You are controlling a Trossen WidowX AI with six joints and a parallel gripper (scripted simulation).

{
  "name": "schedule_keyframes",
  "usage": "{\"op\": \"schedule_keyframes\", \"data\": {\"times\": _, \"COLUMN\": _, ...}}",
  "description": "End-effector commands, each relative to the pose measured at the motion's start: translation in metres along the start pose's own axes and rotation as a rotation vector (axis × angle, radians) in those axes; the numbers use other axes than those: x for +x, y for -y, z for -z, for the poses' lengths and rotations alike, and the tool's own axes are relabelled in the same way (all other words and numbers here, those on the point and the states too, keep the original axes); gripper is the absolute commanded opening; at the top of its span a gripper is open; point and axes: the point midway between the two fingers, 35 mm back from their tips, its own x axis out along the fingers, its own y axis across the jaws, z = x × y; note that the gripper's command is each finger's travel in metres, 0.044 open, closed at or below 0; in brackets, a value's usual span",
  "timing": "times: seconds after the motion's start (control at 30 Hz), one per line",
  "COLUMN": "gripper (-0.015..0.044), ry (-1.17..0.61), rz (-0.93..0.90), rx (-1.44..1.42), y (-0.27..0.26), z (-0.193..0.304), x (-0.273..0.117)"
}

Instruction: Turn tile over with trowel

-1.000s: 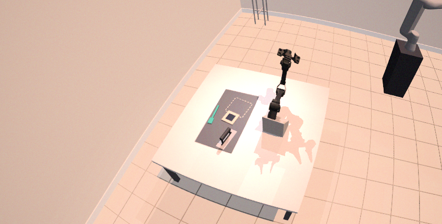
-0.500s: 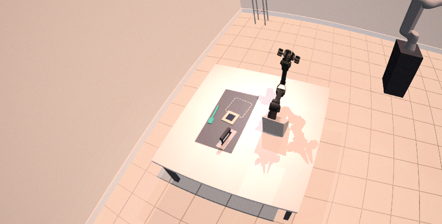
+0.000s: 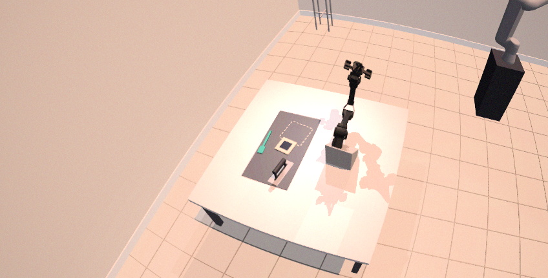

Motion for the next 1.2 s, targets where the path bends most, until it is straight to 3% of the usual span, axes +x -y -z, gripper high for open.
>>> {"op": "schedule_keyframes", "data": {"times": 0.0, "gripper": 0.0, "ry": 0.0, "rz": 0.0, "rx": 0.0, "y": 0.0, "z": 0.0, "x": 0.0}}
{"op": "schedule_keyframes", "data": {"times": 0.03, "gripper": 0.0, "ry": 0.0, "rz": 0.0, "rx": 0.0, "y": 0.0, "z": 0.0, "x": 0.0}}
{"op": "schedule_keyframes", "data": {"times": 0.17, "gripper": 0.01, "ry": 0.0, "rz": 0.0, "rx": 0.0, "y": 0.0, "z": 0.0, "x": 0.0}}
{"op": "schedule_keyframes", "data": {"times": 0.87, "gripper": 0.01, "ry": 0.0, "rz": 0.0, "rx": 0.0, "y": 0.0, "z": 0.0, "x": 0.0}}
{"op": "schedule_keyframes", "data": {"times": 1.0, "gripper": 0.0, "ry": 0.0, "rz": 0.0, "rx": 0.0, "y": 0.0, "z": 0.0, "x": 0.0}}
{"op": "schedule_keyframes", "data": {"times": 1.17, "gripper": 0.0, "ry": 0.0, "rz": 0.0, "rx": 0.0, "y": 0.0, "z": 0.0, "x": 0.0}}
